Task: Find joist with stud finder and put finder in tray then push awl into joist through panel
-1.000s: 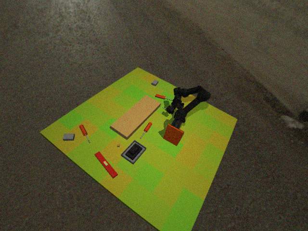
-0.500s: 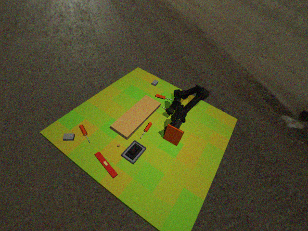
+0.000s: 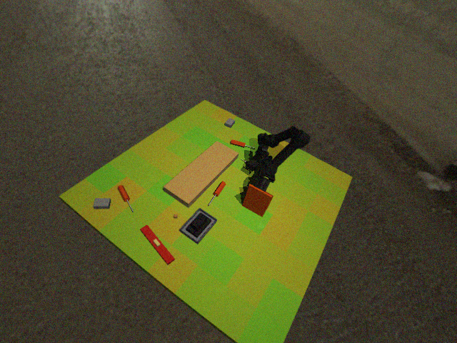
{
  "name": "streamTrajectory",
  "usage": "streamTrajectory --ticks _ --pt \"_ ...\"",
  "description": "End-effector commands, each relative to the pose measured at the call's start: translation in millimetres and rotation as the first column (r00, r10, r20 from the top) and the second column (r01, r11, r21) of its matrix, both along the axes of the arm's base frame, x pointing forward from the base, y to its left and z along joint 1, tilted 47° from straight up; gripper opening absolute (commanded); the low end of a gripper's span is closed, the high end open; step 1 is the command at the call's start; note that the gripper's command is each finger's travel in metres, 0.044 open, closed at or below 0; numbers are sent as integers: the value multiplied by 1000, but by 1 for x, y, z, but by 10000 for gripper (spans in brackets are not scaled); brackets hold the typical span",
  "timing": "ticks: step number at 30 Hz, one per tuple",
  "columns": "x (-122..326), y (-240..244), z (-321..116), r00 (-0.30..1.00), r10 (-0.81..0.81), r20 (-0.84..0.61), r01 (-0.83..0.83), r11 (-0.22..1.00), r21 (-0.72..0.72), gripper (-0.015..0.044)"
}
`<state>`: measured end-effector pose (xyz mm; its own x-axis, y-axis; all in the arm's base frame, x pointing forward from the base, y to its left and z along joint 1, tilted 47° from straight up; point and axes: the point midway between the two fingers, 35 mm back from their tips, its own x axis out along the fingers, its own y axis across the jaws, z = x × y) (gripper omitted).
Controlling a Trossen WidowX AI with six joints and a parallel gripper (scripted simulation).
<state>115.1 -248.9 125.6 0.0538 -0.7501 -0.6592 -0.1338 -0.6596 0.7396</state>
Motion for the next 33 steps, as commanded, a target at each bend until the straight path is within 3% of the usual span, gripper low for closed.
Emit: streamTrajectory --ticks 1,6,8,33 --pt "1 0 -1 1000 7 -2 -7 1000 3 79" --pt "1 0 -1 1000 7 -2 -7 1000 3 45" --pt "2 1 0 1000 6 -1 -6 1000 5 0" --pt "9 78 68 1000 2 0 -2 1000 25 0"
